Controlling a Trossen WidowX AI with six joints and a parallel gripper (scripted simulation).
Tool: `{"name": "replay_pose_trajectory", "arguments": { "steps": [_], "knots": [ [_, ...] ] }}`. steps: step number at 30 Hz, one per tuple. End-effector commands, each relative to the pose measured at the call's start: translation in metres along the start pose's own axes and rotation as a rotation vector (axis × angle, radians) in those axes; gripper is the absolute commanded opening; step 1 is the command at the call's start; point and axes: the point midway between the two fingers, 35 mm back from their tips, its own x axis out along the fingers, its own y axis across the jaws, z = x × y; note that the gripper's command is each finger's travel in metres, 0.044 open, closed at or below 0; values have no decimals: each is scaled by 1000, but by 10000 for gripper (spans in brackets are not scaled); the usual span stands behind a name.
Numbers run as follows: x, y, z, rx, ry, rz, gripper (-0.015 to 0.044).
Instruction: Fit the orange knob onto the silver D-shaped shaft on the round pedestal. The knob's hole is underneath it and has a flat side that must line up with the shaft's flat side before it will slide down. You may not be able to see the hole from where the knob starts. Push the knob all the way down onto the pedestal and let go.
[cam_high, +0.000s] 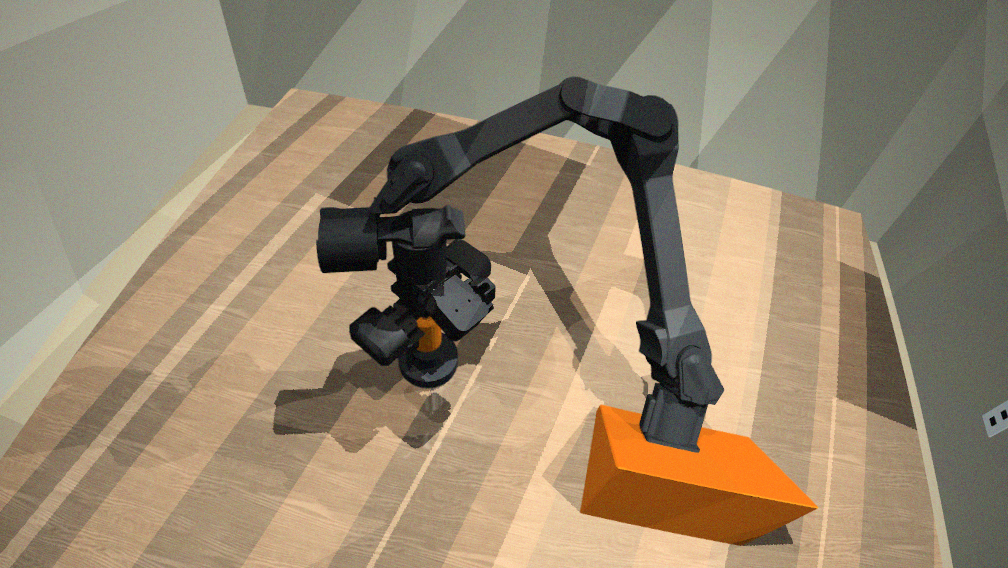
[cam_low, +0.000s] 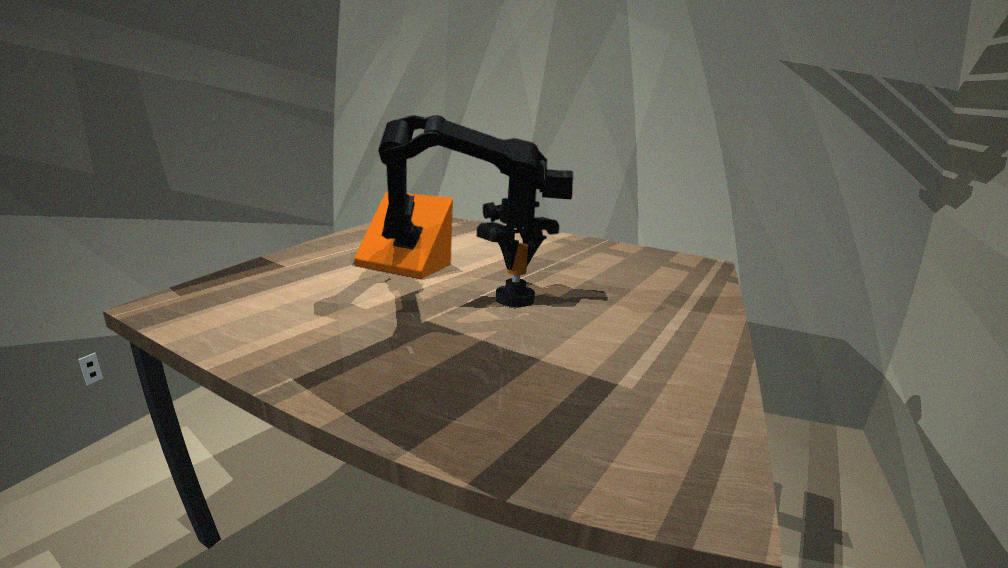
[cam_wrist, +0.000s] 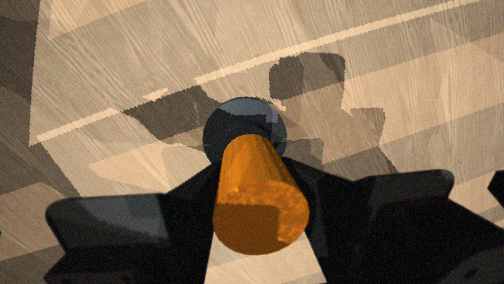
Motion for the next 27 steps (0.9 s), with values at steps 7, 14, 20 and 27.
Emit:
{"name": "replay_pose_trajectory", "arguments": {
  "steps": [7, 14, 20, 27],
  "knots": [
    [1, -1, -3, 722, 1, -6, 0],
    [1, -1, -2, 1210, 0, -6, 0],
    [1, 1, 0, 1561, -1, -6, 0],
    [-1, 1, 1, 1593, -2, -6, 0]
  ]
}}
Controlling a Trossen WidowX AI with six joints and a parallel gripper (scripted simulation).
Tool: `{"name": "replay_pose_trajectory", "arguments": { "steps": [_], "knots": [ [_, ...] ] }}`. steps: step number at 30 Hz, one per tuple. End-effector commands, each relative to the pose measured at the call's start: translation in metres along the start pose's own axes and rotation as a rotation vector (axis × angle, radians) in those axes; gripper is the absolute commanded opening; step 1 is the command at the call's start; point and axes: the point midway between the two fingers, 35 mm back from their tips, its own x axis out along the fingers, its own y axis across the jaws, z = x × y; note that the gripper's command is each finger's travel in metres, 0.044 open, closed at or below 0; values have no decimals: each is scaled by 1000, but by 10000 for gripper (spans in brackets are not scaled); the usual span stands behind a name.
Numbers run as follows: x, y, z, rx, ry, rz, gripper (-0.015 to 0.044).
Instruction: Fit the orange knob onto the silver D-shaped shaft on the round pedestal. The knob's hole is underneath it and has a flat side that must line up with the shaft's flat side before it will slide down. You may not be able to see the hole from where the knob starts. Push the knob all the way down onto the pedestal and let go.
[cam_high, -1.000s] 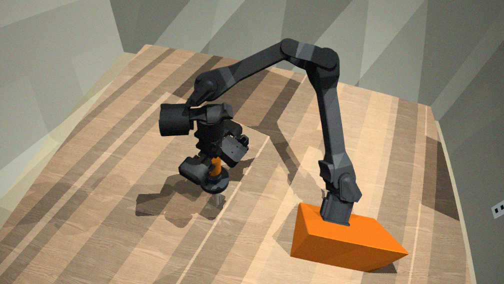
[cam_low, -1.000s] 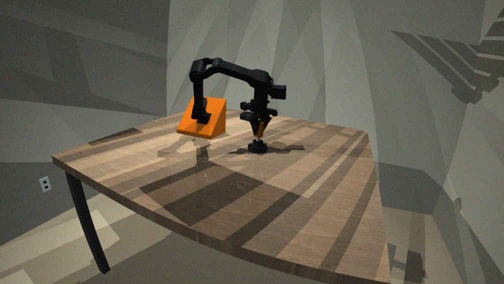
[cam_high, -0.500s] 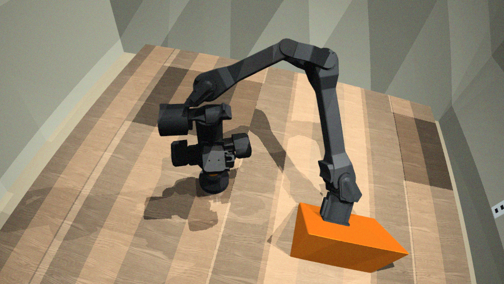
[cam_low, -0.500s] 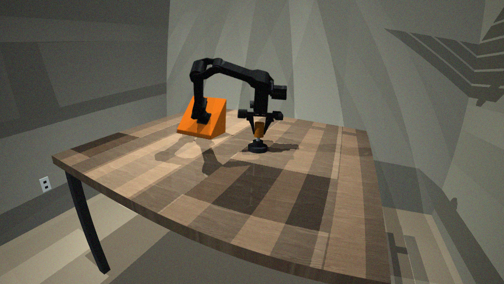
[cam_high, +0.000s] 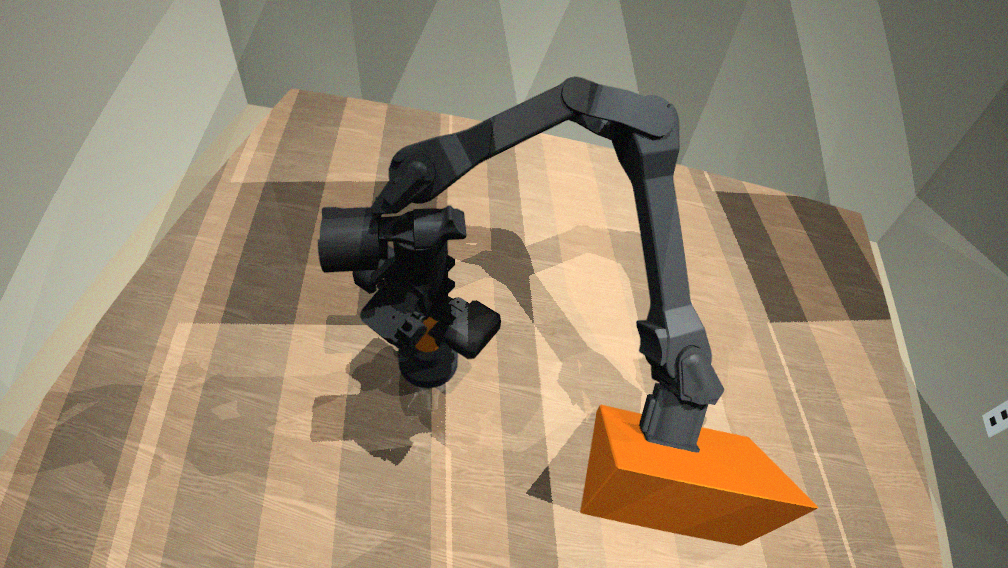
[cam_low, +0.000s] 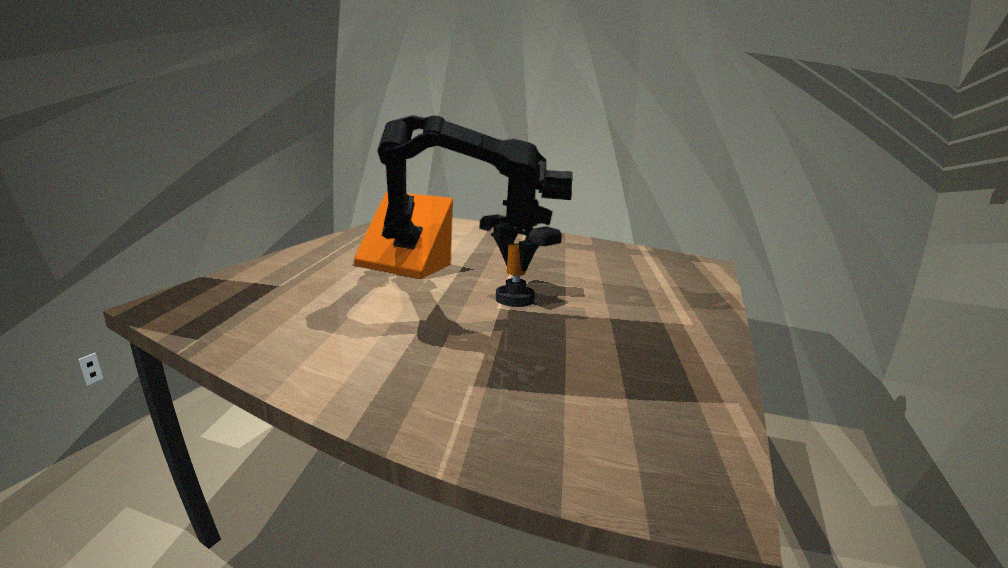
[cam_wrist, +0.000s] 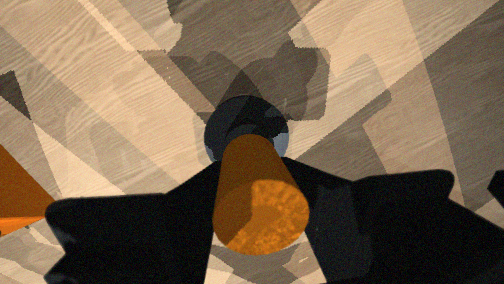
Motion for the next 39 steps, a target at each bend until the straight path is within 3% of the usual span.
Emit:
{"name": "replay_pose_trajectory", "arguments": {
  "steps": [1, 39],
  "knots": [
    [-2, 1, 1, 106, -3, -3, 0],
    [2, 0, 1, 106, -3, -3, 0]
  ]
}}
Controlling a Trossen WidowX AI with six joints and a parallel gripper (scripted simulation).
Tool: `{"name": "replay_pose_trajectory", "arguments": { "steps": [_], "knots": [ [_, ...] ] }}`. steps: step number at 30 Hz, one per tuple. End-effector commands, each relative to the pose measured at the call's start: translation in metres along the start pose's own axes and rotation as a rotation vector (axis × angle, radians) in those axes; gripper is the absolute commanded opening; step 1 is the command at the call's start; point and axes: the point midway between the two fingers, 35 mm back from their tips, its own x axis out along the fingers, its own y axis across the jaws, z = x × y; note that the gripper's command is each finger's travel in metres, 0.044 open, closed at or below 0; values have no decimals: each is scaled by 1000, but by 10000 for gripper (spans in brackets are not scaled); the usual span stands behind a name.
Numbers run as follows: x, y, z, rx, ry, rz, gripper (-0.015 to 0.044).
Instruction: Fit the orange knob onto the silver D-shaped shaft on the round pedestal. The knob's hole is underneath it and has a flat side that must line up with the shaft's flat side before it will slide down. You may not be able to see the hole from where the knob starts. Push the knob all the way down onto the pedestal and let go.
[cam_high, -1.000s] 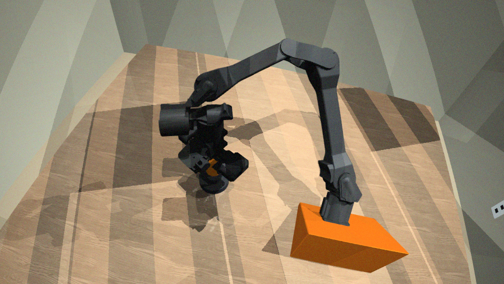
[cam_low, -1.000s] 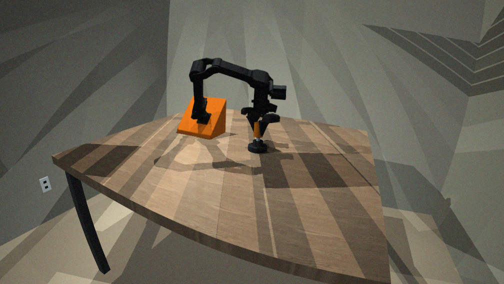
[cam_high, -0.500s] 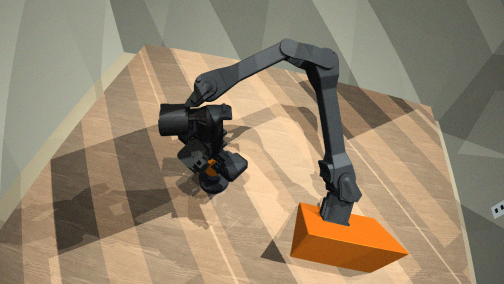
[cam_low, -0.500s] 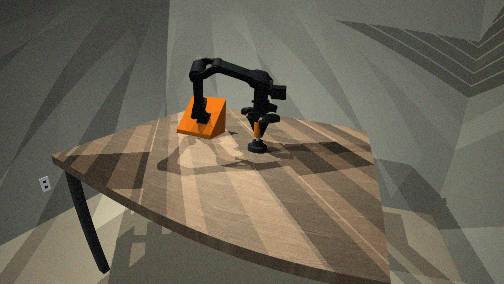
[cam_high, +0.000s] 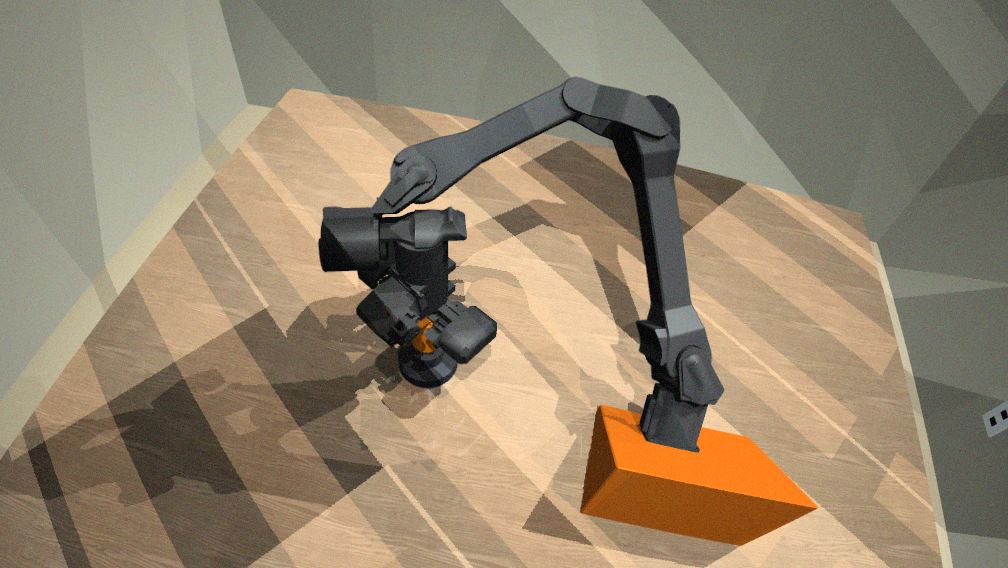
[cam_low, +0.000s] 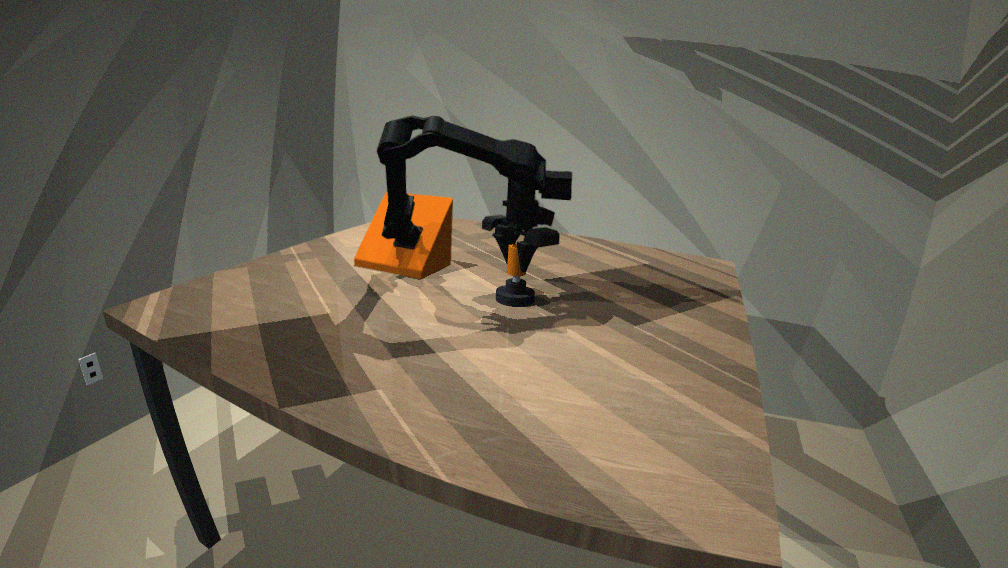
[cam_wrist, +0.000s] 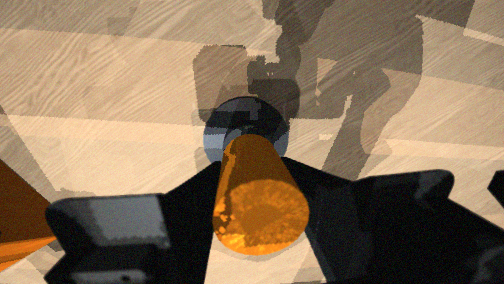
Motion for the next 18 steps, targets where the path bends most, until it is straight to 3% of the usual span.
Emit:
{"name": "replay_pose_trajectory", "arguments": {
  "steps": [1, 18],
  "knots": [
    [1, 0, 0, -3, 1, 0, 0],
    [-4, -3, 3, 206, 1, 0, 0]
  ]
}}
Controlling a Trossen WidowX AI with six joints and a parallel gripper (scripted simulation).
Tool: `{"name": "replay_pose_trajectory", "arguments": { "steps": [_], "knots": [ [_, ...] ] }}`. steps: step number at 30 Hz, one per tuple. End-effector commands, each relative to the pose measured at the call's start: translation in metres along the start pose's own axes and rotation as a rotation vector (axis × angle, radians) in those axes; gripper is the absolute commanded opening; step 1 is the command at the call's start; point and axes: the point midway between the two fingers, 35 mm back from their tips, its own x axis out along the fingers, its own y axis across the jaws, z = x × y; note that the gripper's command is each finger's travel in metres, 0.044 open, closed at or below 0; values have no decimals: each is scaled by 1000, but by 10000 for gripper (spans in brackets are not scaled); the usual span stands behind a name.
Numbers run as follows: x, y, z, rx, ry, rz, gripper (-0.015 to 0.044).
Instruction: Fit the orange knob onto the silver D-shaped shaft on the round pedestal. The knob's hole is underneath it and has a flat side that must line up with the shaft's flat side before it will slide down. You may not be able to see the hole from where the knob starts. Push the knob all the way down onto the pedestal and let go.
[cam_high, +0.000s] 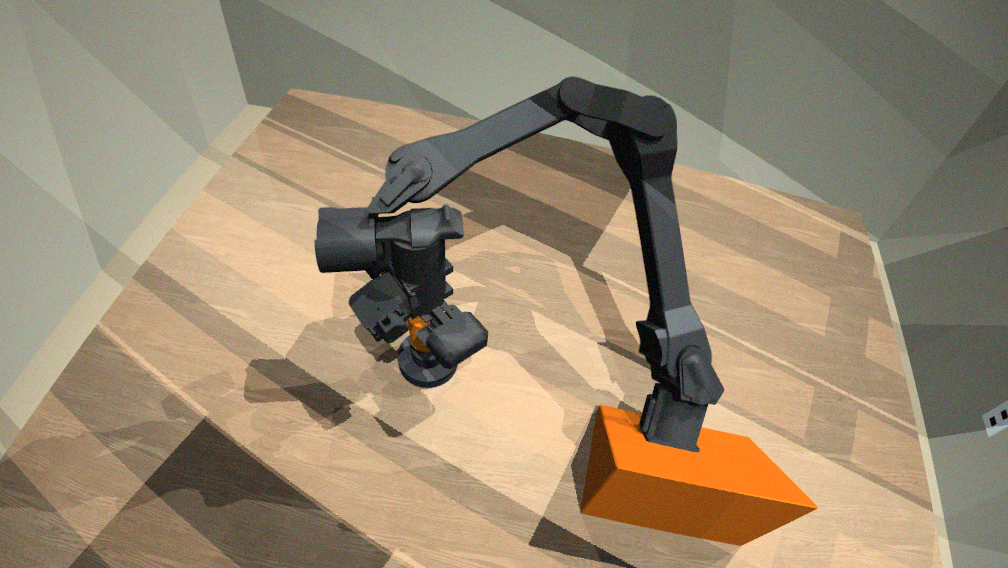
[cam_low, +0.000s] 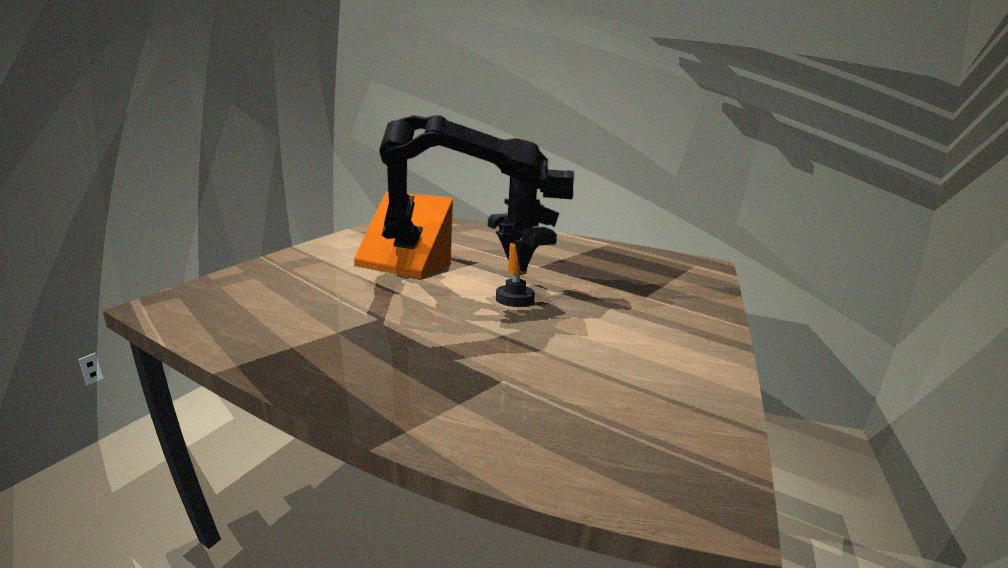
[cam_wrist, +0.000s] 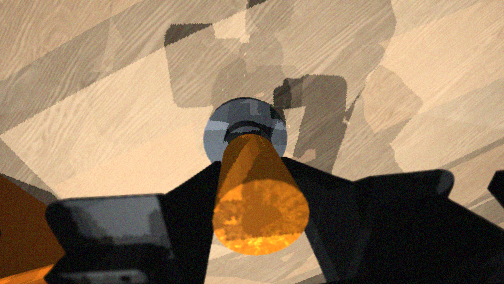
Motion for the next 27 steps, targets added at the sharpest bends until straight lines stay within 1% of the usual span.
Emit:
{"name": "replay_pose_trajectory", "arguments": {
  "steps": [1, 27],
  "knots": [
    [-1, -1, 1, 33, -6, -2, 0],
    [3, 1, -1, 33, -6, -2, 0]
  ]
}}
